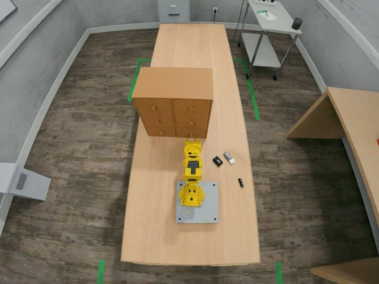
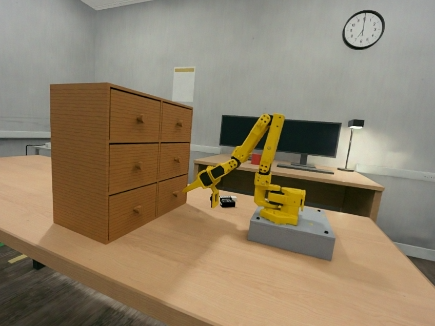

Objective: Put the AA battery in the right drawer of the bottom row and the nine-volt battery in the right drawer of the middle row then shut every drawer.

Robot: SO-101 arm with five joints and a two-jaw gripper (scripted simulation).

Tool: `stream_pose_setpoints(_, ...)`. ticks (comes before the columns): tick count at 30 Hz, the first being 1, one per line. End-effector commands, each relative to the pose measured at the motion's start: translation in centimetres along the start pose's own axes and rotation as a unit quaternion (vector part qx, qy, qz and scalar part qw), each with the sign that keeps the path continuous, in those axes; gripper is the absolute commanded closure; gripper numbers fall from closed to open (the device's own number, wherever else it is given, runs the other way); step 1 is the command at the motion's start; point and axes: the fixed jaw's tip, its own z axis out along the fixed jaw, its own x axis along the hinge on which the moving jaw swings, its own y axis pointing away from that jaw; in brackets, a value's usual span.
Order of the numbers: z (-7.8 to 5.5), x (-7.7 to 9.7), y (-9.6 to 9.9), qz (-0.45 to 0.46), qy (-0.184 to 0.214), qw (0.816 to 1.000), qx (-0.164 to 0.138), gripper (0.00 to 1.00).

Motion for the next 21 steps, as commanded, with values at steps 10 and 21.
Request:
stream_pose_setpoints(10,0.12,-0.05,0.20,0.000,-0.001,1.000,-0.003,0.79)
stream_pose_setpoints(21,0.12,-0.14,0.20,0.000,-0.001,1.000,-0.003,0.79)
